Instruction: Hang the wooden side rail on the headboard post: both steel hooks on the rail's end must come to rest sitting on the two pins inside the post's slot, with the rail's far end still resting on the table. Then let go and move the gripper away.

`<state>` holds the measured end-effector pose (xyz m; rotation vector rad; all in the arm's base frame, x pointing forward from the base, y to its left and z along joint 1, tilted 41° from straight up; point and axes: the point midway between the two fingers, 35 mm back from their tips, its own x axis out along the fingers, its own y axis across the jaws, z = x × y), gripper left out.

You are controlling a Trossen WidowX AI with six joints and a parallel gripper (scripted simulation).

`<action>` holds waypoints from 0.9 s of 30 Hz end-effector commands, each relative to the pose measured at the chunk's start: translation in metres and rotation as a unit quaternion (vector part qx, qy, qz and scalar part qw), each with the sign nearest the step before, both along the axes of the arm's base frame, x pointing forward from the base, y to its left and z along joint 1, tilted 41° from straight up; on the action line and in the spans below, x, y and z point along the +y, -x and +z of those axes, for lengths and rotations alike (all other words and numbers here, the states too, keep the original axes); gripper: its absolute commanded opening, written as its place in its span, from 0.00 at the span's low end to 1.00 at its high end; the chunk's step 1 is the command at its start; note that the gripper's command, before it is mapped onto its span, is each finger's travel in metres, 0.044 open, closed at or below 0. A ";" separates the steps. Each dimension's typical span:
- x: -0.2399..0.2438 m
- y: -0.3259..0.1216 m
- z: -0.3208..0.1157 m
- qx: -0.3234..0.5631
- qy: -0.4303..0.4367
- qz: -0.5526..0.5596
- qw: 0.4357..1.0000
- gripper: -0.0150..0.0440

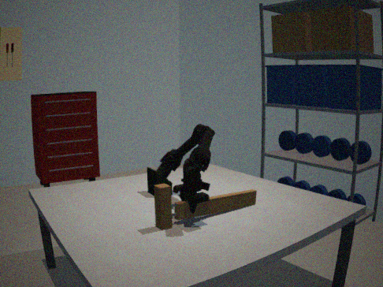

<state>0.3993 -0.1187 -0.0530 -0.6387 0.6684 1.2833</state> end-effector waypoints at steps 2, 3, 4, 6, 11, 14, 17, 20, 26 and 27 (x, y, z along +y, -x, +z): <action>-0.005 0.000 0.000 -0.003 0.004 -0.001 1.000 0.25; -0.005 0.000 0.000 -0.003 0.004 -0.001 1.000 0.25; -0.006 0.000 0.000 -0.003 0.004 -0.001 1.000 0.25; -0.006 0.000 0.000 -0.003 0.004 -0.001 1.000 0.25; -0.007 0.000 0.001 -0.003 0.004 -0.001 1.000 0.25; -0.007 0.000 0.001 -0.003 0.004 -0.001 1.000 0.25; -0.007 0.001 0.000 -0.002 0.005 -0.001 1.000 0.25; -0.007 0.001 0.000 -0.002 0.005 -0.001 1.000 0.25; -0.008 0.001 -0.001 -0.003 0.005 -0.001 1.000 0.25; -0.008 0.001 -0.001 -0.003 0.005 -0.001 1.000 0.25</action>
